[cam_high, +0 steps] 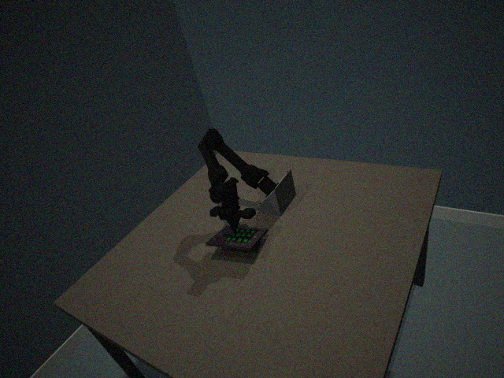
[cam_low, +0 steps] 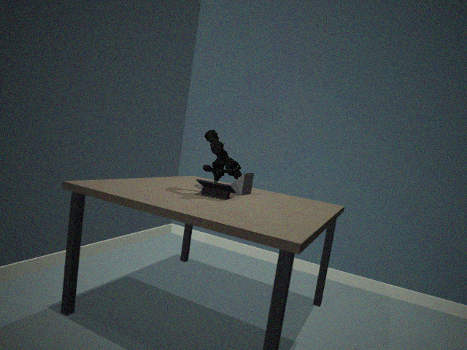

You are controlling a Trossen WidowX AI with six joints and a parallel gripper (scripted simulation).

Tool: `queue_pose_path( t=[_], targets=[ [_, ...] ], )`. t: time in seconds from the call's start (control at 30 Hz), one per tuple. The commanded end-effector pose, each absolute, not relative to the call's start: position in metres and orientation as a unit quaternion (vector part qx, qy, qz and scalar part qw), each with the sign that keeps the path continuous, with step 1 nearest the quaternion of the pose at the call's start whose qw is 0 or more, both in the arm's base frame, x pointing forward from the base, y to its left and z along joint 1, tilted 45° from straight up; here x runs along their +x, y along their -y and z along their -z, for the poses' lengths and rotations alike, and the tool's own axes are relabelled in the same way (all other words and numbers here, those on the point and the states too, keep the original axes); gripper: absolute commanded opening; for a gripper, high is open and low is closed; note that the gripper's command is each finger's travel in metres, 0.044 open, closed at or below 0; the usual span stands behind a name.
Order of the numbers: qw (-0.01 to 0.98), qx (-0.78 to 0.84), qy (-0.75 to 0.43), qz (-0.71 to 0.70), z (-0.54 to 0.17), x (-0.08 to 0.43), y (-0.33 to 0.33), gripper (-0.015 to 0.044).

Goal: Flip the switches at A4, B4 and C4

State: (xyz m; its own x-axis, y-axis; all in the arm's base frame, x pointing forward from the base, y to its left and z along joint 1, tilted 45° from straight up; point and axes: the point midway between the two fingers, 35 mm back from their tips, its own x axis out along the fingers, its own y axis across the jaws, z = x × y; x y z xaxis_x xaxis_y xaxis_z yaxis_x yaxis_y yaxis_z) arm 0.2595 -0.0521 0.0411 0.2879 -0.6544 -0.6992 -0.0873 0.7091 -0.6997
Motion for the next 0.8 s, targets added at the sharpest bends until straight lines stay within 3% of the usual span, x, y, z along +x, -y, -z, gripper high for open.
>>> queue_pose_path(
  t=[0.0,0.77],
  targets=[
    [0.732,-0.329,-0.565,0.191,-0.0400,0.2596,0.0522,0.0000],
    [0.732,-0.329,-0.565,0.192,-0.0379,0.2604,0.0543,0.0000]
  ],
)
